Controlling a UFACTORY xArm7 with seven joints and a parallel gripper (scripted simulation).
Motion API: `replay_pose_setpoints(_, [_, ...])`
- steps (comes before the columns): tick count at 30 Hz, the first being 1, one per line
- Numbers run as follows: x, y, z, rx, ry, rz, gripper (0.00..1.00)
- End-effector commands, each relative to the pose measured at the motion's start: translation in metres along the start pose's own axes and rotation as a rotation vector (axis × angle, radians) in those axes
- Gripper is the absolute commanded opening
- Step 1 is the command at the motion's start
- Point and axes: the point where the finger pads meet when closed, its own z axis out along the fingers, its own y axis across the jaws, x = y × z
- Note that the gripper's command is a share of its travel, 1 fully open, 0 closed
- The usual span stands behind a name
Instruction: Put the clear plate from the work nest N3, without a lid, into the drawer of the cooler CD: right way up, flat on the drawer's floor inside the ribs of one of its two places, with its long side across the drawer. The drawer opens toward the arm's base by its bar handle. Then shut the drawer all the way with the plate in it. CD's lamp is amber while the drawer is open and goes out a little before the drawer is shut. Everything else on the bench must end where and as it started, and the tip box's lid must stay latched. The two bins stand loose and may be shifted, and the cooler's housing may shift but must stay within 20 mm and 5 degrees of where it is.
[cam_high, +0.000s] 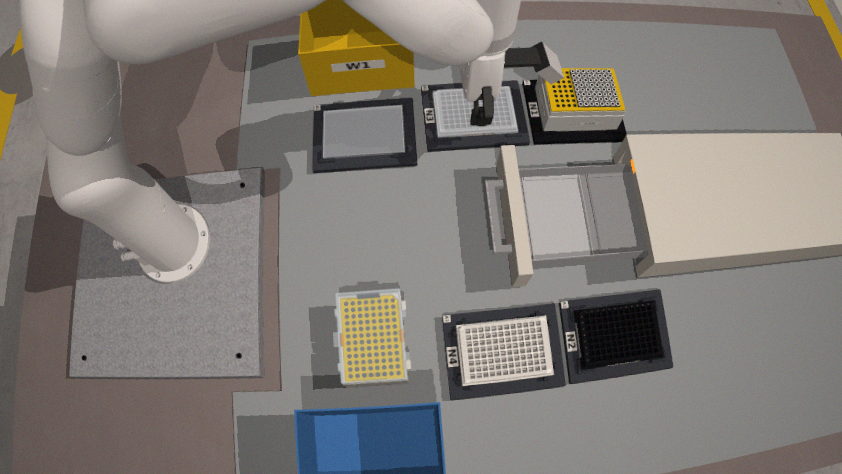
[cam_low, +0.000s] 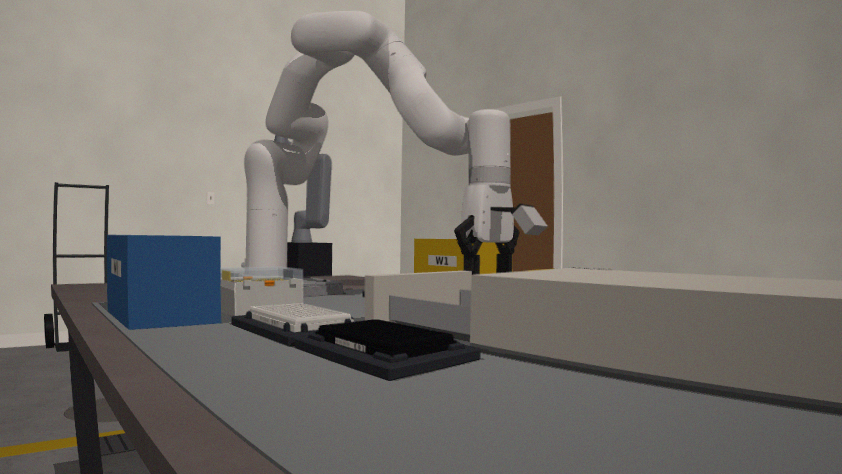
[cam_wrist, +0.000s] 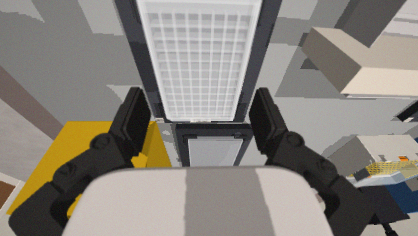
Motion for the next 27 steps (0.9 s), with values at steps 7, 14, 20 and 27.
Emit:
replay_pose_setpoints(7, [0.002, -0.001, 0.011, 0.002, 0.005, 0.000, 1.00])
replay_pose_setpoints(14, [0.002, -0.001, 0.011, 0.002, 0.005, 0.000, 1.00])
replay_pose_setpoints(20, [0.002, -0.001, 0.013, 0.002, 0.005, 0.000, 1.00])
replay_pose_setpoints(27, [0.002, -0.001, 0.017, 0.002, 0.005, 0.000, 1.00])
